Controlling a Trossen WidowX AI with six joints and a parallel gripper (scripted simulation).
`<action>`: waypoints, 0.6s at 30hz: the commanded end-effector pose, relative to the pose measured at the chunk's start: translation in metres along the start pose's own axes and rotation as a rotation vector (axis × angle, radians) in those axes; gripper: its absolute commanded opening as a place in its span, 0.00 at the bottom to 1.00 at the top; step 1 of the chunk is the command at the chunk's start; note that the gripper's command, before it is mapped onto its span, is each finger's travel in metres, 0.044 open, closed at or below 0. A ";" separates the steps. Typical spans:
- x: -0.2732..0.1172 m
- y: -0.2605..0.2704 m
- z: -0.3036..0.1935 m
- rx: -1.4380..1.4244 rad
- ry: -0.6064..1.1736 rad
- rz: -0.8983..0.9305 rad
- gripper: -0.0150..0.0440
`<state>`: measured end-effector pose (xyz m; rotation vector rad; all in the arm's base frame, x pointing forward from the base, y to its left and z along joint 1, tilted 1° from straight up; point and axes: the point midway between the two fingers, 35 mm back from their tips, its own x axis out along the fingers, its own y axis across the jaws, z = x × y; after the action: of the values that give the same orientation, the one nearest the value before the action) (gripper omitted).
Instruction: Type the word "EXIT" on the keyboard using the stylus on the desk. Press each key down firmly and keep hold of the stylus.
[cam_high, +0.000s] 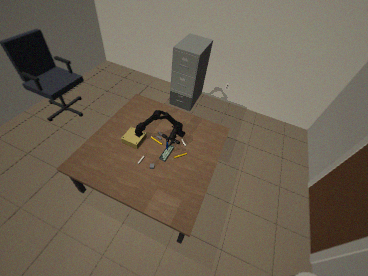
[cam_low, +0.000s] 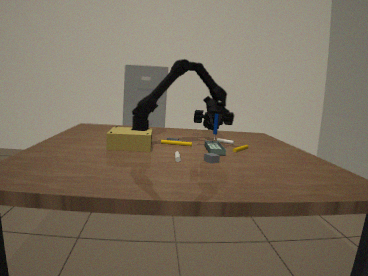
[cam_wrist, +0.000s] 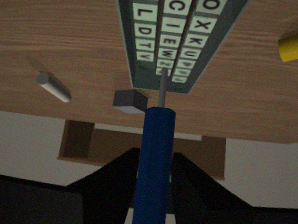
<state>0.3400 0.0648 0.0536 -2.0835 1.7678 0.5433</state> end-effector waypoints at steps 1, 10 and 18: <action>0.002 0.001 -0.002 0.000 0.000 0.000 0.25; 0.020 0.015 -0.017 0.000 0.001 -0.002 0.25; 0.029 0.017 -0.005 0.000 0.001 -0.002 0.25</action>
<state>0.3293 0.0374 0.0525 -2.0761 1.7620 0.5384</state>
